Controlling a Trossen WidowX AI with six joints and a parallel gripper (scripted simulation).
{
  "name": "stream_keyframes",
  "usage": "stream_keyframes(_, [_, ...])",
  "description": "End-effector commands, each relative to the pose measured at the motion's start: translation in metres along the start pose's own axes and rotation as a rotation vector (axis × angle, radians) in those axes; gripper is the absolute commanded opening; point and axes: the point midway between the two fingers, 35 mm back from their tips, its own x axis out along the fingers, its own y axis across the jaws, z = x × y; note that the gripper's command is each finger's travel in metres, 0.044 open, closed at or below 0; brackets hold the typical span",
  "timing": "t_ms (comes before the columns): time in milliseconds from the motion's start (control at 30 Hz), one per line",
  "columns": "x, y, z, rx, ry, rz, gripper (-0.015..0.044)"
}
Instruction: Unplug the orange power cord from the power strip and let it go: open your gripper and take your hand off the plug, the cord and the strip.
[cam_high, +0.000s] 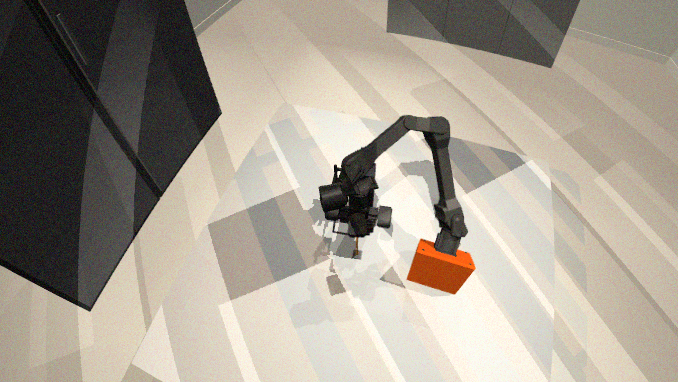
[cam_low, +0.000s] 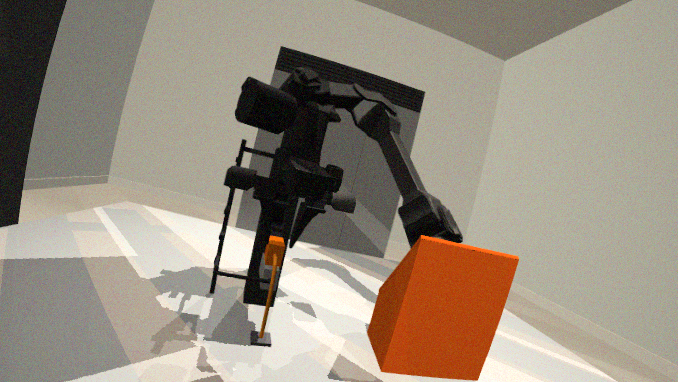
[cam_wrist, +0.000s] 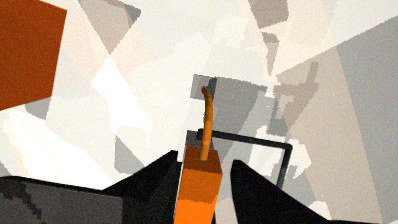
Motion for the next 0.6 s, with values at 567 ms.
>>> stream_keyframes(567, [0.006,0.001,-0.022,-0.004,0.006,-0.002,0.016])
